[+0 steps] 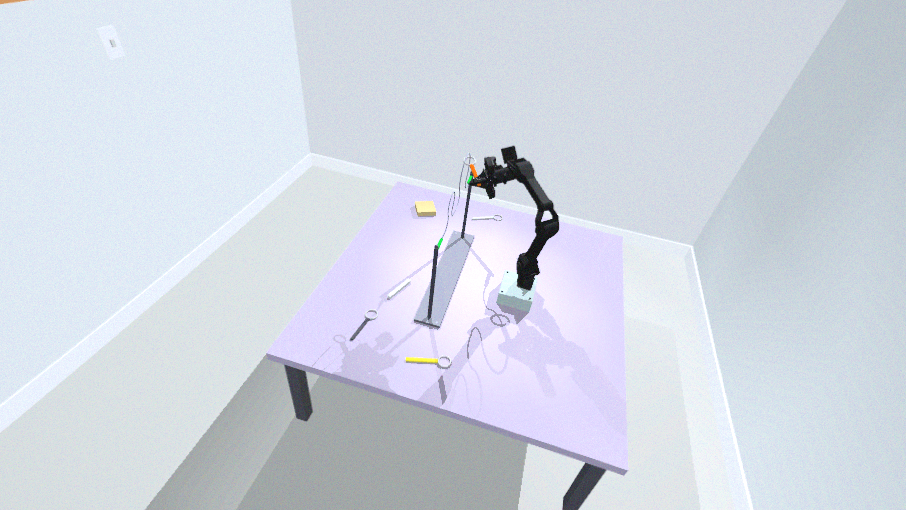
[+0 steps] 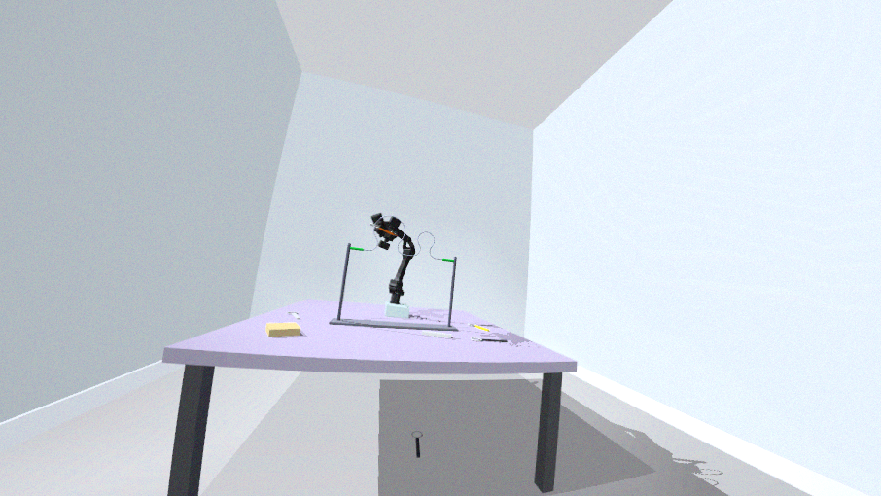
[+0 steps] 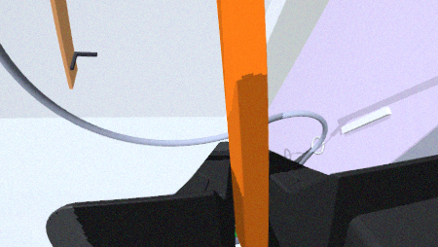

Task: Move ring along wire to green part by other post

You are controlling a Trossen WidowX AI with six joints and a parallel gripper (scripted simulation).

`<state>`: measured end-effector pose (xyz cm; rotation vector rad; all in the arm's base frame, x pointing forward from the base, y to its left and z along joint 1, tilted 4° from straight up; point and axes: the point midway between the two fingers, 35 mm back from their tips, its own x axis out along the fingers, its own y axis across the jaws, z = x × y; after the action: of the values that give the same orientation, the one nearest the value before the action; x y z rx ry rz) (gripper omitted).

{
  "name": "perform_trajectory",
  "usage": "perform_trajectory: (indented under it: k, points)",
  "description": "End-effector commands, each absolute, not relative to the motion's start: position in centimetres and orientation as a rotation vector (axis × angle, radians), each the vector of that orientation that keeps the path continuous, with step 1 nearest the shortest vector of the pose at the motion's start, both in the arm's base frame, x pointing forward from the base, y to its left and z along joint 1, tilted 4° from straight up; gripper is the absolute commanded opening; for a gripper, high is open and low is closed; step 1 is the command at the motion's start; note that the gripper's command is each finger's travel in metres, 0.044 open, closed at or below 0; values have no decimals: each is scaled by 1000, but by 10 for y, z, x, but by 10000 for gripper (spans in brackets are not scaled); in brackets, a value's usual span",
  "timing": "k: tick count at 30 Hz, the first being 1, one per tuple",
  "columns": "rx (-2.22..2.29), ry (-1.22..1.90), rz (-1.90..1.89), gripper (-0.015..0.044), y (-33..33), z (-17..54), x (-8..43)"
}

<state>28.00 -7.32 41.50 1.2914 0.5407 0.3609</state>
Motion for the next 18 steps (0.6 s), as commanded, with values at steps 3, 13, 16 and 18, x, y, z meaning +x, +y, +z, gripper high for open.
perform_trajectory:
  k: [3, 13, 16, 18]
  points:
    - [1220, 537, 344, -150, -73, 416, 280]
    - [1131, 537, 316, -150, -74, 413, 280]
    - [1105, 537, 307, -150, -74, 413, 280]
    - [1087, 537, 302, -150, -74, 412, 280]
